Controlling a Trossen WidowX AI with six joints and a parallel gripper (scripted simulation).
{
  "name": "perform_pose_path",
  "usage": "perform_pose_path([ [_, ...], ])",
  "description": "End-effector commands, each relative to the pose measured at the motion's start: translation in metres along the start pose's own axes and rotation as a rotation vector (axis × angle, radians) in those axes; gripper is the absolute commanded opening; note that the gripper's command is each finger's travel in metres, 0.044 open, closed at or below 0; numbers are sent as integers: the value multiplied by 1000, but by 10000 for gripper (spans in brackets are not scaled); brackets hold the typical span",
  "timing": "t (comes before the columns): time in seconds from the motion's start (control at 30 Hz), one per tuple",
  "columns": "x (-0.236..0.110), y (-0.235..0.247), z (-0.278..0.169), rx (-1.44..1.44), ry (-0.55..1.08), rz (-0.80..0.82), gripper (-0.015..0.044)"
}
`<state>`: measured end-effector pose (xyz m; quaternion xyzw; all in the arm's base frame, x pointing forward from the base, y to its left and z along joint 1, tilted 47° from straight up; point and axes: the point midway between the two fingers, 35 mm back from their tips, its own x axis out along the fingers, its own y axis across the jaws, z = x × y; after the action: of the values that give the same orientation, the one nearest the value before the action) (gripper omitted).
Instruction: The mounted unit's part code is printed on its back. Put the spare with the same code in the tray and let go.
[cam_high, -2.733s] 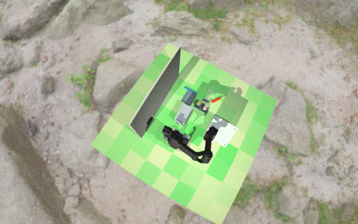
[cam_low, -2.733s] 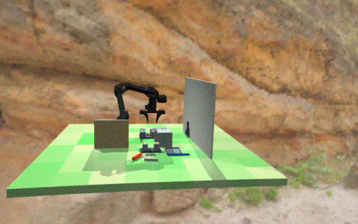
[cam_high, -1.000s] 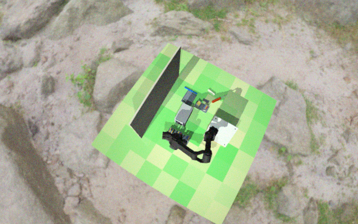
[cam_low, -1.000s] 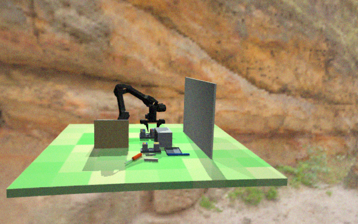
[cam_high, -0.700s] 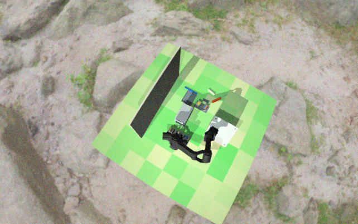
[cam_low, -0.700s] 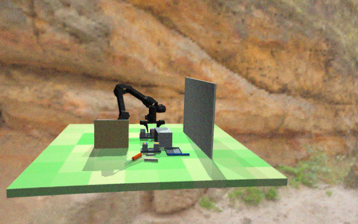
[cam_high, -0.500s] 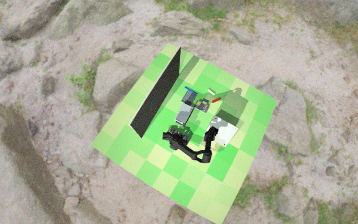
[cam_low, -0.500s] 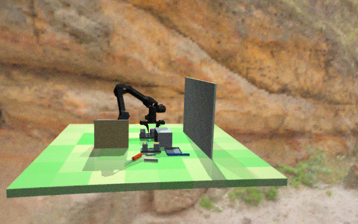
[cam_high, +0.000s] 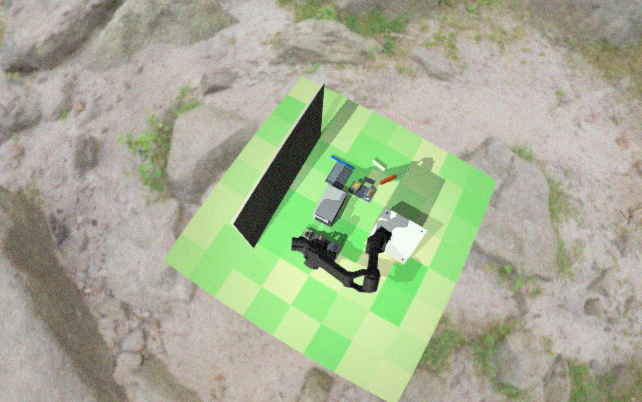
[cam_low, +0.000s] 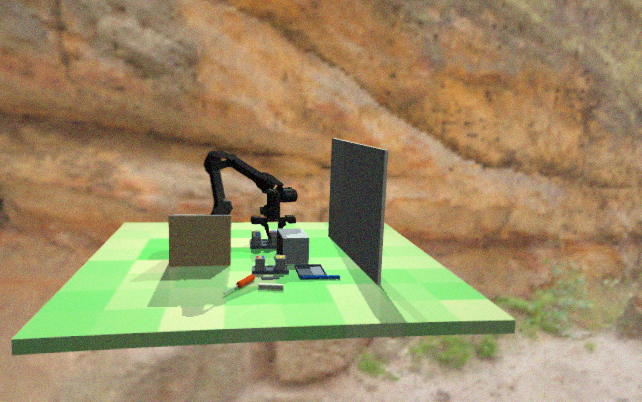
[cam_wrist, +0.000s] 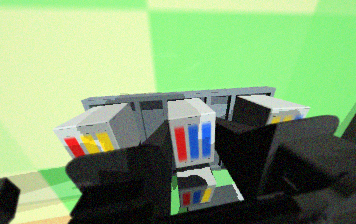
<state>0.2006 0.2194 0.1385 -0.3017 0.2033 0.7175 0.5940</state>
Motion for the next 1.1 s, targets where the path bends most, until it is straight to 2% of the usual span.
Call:
perform_pose_path([
  [0.0, 0, 1, 0, 0, 0, 2, 0],
  [0.2, -3, 0, 0, 0, 2, 2, 0],
  [0.63, -75, -1, -1, 5, 10, 4, 0],
  [0.87, -78, -1, -3, 9, 15, 1, 0],
  [1.07, -106, 0, 0, 7, 18, 2, 0],
])
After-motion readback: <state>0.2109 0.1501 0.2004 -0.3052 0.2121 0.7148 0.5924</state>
